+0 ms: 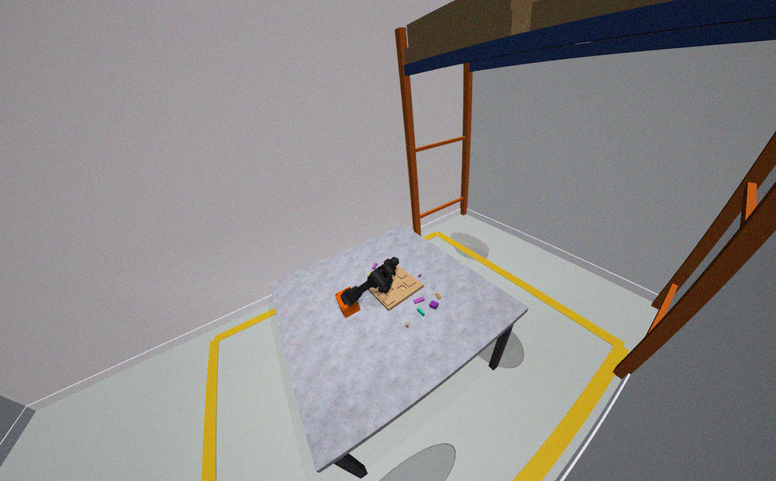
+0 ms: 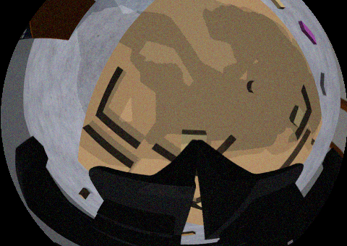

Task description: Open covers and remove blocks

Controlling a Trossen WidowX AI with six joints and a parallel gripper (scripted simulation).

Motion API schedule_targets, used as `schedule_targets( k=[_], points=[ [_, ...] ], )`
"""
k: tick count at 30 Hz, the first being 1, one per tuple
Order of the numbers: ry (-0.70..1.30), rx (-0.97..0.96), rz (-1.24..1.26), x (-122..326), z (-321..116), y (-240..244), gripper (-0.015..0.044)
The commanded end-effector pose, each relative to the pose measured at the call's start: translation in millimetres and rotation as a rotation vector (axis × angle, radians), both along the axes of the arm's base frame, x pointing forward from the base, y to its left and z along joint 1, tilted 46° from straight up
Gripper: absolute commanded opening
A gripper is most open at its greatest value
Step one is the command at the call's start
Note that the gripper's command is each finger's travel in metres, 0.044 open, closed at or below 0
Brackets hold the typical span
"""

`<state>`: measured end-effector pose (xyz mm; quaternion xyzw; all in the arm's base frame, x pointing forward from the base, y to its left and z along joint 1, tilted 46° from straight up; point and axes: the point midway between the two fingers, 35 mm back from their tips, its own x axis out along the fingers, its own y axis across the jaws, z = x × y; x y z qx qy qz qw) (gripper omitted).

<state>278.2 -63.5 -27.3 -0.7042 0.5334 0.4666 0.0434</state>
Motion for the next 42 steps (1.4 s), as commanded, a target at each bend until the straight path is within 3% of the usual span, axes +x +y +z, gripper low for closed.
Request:
schedule_targets(
  k=[1,8,11,26,29,30,35,42],
  points=[
    [0.005,-0.003,-0.002,-1,-3,0,0.0000],
    [-0.018,-0.003,-0.024,-1,-3,0,0.0000],
    [-0.115,-0.004,-0.120,-1,-2,1,0.0000],
    [-1.111,-0.012,-1.102,-2,7,8,0.0000],
    [-1.224,-0.013,-1.213,-2,9,9,0.0000],
    [-0.678,-0.010,-0.673,-2,3,5,0.0026],
    [-0.753,-0.009,-0.747,-1,7,10,0.0144],
    [-0.874,-0.008,-0.868,0,15,18,0.0144]
  ],
)
